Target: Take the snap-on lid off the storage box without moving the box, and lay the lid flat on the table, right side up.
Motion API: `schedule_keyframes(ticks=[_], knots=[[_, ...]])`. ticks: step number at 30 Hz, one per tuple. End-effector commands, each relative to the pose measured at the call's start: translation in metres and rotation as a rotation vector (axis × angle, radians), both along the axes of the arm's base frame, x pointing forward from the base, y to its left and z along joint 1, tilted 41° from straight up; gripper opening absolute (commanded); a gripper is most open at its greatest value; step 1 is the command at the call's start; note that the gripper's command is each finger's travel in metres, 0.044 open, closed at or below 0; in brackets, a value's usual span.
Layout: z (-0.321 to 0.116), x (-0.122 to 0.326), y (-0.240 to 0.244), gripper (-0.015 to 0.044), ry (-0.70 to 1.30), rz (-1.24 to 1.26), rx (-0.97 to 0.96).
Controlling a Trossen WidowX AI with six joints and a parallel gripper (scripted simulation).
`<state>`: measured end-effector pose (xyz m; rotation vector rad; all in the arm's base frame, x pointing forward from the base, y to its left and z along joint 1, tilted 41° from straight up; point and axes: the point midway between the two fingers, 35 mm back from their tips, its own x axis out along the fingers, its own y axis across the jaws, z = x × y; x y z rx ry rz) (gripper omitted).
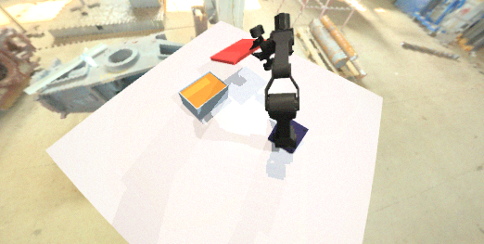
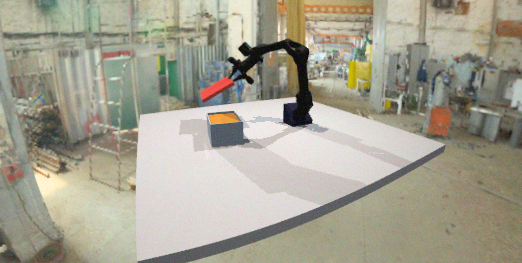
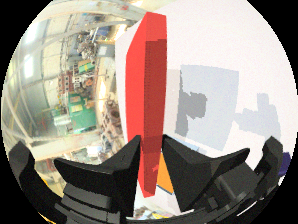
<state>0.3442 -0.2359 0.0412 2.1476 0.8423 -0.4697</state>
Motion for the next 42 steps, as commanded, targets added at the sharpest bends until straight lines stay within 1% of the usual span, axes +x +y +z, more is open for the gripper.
schedule_keyframes(ticks=[1, 42], knots=[[-0.004, 0.000, -0.009, 0.0000, -0.010, 0.001, -0.003], [-0.054, -0.009, -0.072, 0.0000, -0.010, 0.001, -0.009]])
